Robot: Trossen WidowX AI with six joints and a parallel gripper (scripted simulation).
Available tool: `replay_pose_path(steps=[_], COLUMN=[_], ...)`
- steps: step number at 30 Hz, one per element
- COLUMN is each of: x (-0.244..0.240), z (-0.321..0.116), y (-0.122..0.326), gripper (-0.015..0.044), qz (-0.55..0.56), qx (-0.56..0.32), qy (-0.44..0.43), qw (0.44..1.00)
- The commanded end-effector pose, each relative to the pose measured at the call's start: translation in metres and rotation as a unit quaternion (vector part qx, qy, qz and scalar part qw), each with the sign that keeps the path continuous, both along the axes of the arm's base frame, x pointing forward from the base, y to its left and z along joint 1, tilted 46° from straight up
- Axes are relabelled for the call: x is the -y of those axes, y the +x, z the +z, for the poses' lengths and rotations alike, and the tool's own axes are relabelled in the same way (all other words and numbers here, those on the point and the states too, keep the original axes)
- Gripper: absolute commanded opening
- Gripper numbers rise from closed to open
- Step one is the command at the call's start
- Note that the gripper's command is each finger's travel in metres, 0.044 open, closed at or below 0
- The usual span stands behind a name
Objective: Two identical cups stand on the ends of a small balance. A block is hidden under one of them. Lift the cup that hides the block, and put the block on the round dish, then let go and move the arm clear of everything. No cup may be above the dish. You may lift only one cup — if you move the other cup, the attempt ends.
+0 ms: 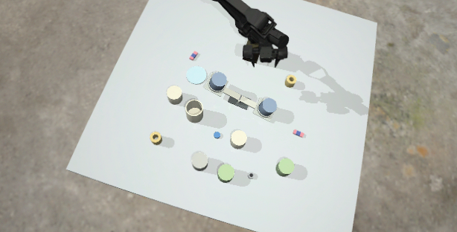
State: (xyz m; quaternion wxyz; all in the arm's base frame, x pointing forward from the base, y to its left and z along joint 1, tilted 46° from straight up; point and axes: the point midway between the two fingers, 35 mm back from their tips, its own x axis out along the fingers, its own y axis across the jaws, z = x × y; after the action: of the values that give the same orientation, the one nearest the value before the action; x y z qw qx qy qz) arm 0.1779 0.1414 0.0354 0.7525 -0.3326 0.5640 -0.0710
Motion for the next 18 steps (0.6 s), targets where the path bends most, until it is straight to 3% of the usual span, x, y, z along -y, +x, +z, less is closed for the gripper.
replay_pose_path(steps=[1, 14, 18], x=[0.008, 0.026, 0.026], z=[0.005, 0.032, 0.036], y=[-0.005, -0.015, -0.015], gripper=[0.0440, 0.0440, 0.0440], qz=[-0.007, 0.014, 0.021], qx=[0.049, 0.254, 0.277], qy=[-0.021, -0.046, -0.042], qw=[0.999, 0.966, 0.960])
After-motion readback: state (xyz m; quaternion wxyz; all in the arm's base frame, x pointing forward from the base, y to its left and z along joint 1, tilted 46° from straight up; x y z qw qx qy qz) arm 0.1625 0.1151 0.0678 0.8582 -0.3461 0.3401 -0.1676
